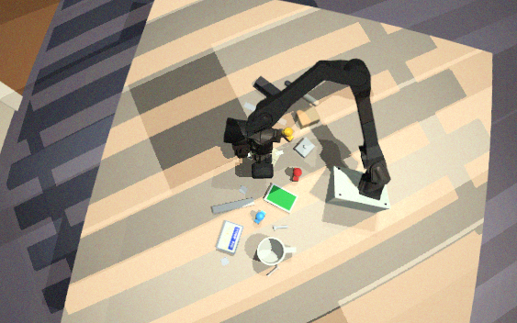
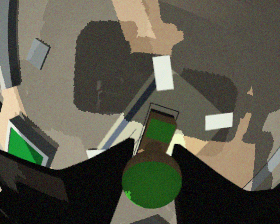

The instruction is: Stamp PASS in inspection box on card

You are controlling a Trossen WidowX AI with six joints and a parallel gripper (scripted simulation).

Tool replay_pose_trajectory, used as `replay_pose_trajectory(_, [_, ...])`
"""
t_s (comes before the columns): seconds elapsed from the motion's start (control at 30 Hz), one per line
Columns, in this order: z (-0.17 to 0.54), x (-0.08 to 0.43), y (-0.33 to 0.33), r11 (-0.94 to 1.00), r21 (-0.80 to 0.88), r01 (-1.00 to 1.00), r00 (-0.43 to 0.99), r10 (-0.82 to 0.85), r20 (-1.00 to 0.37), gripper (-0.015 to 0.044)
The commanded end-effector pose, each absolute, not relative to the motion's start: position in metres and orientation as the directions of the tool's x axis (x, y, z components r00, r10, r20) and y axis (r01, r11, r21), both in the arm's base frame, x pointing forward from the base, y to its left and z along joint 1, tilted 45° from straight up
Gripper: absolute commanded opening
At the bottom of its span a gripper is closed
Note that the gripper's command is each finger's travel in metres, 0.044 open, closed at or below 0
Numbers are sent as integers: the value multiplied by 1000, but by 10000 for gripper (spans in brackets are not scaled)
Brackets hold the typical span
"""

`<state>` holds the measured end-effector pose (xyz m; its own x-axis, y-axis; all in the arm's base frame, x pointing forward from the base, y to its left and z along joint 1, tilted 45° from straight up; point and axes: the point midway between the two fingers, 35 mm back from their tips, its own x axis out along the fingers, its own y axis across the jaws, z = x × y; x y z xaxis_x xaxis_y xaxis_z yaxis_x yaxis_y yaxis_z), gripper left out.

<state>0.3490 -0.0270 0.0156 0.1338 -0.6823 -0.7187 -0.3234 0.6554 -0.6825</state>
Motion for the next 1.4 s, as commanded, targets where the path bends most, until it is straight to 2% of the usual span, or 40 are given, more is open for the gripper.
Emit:
replay_pose_trajectory(0.0, [17, 349, -27, 654, -685, -322, 131, -686, -716, 0])
replay_pose_trajectory(1.37, [49, 344, 6, 657, -682, -322, 130, -683, -719, 0])
